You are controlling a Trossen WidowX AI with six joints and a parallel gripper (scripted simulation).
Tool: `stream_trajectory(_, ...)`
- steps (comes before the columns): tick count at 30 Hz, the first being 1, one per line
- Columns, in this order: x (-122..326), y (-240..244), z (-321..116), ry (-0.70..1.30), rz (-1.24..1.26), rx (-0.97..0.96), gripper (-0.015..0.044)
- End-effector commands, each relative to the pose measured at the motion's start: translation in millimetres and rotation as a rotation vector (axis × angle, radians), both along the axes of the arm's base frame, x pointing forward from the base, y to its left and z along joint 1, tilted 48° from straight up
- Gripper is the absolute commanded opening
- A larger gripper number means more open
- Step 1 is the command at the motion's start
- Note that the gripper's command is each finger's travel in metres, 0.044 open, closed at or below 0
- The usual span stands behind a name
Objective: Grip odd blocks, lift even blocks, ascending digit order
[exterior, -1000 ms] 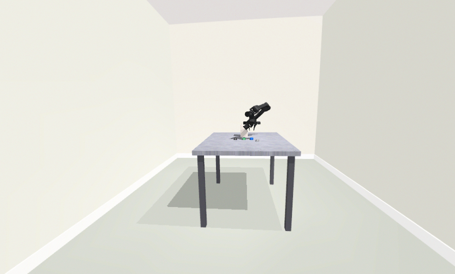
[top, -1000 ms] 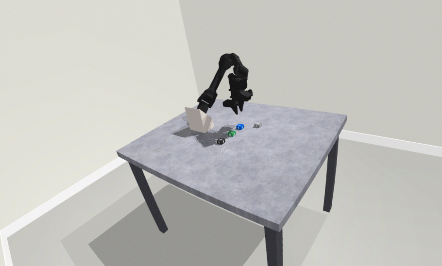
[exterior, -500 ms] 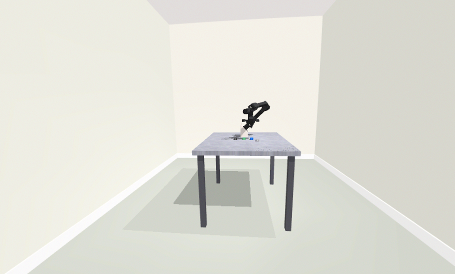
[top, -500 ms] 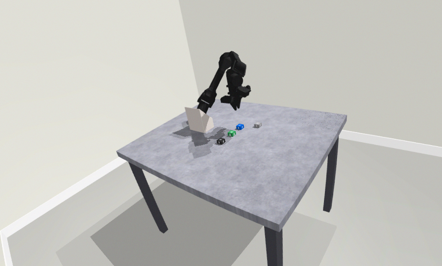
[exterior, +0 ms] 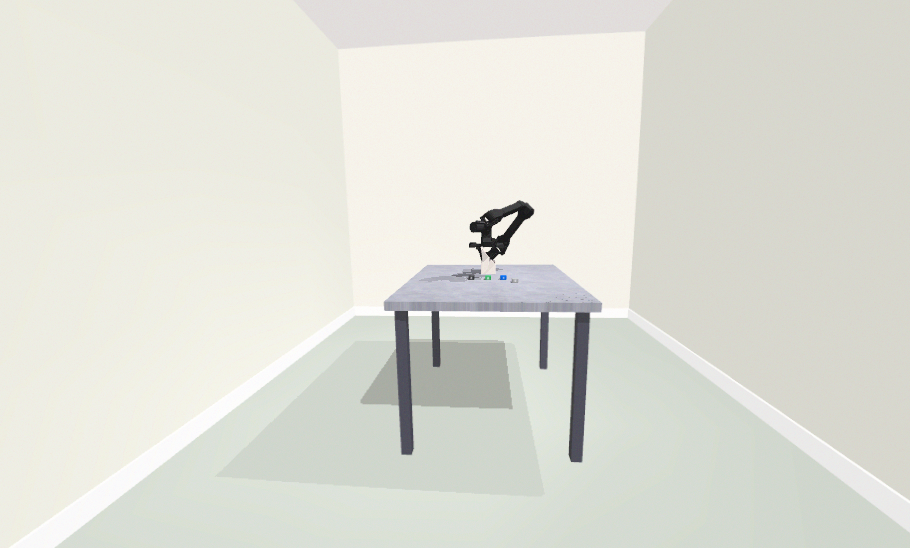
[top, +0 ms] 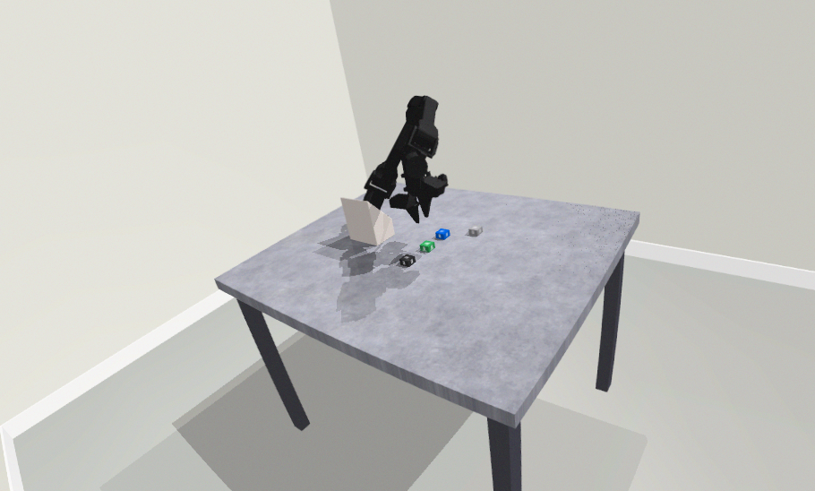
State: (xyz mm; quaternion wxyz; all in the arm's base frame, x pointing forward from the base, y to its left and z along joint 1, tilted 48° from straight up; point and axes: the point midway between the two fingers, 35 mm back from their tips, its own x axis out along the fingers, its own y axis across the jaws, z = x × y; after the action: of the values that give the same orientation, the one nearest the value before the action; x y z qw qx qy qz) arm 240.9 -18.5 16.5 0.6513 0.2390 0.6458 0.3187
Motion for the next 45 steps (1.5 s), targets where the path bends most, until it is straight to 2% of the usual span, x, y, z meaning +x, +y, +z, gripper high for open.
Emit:
stream_trajectory(1, -10.6, 42.5, -36.4, 0.023, 0.005, 0.024, 0.0304)
stream_trajectory(5, -11.0, 44.4, -37.7, 0.022, 0.005, 0.025, 0.04)
stream_trajectory(34, -13.2, 71.8, -61.8, 0.022, 0.005, 0.027, 0.04)
stream_trajectory(45, -13.2, 71.8, -61.8, 0.022, 0.005, 0.027, 0.012)
